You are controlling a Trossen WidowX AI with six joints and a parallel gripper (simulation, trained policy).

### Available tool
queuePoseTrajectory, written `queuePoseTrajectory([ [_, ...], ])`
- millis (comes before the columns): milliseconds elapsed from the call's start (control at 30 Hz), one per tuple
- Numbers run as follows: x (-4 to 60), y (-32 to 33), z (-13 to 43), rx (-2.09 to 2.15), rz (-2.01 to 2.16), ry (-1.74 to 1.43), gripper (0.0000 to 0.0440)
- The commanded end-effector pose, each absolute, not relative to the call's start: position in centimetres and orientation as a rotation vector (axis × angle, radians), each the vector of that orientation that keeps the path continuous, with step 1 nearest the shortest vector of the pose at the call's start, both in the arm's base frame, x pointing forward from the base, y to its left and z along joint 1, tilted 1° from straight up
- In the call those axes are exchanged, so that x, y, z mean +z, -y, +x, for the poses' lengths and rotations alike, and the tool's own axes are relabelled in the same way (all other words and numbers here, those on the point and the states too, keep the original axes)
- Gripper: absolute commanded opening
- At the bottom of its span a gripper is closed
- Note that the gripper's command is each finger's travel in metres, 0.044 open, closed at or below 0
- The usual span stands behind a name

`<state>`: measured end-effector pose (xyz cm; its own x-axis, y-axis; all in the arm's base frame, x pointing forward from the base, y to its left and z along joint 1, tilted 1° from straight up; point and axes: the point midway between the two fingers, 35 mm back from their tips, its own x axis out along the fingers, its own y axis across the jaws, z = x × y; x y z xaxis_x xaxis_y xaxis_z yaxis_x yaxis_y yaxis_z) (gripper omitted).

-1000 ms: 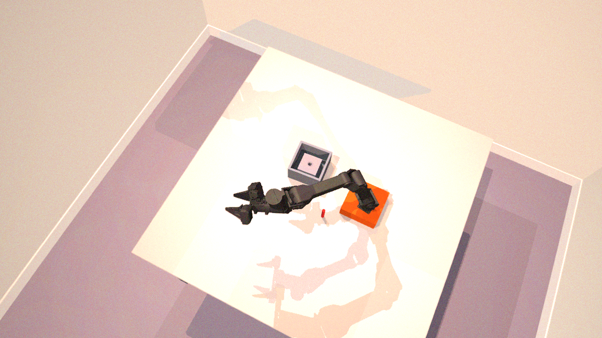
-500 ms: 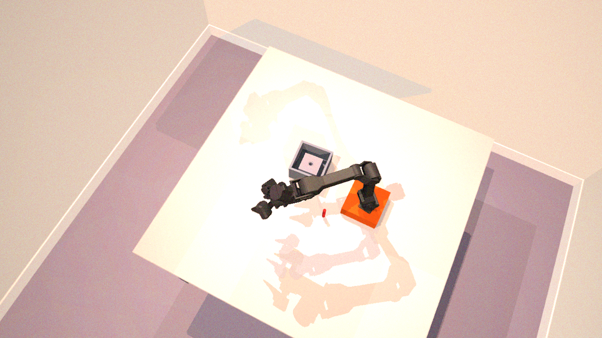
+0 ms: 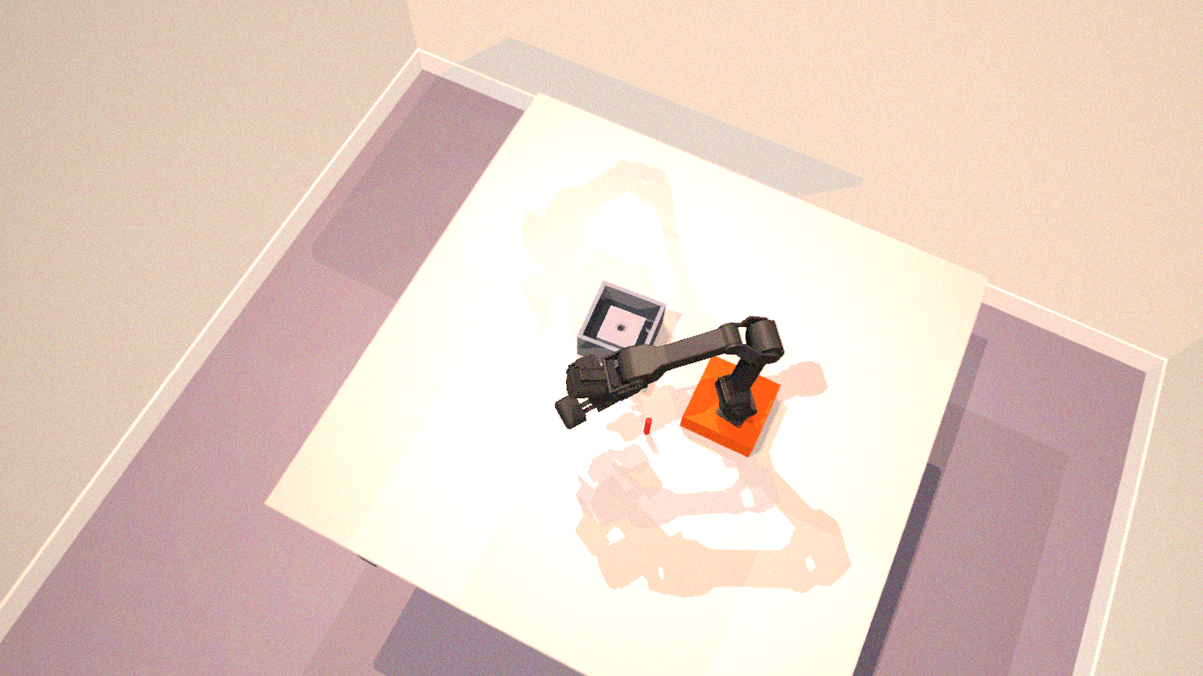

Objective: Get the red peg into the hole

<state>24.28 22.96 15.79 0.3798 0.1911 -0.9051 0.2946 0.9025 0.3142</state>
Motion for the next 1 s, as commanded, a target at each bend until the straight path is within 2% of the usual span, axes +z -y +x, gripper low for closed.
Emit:
queuePoseTrajectory([
  [0,14.3,-21.1,22.8,-0.155,0.484,-1.253,0.0440],
  [433,9.1,-15.2,17.8,-0.512,0.576,-1.402,0.0437],
  [967,2.8,-13.9,16.1,-0.657,0.708,-1.408,0.0440],
])
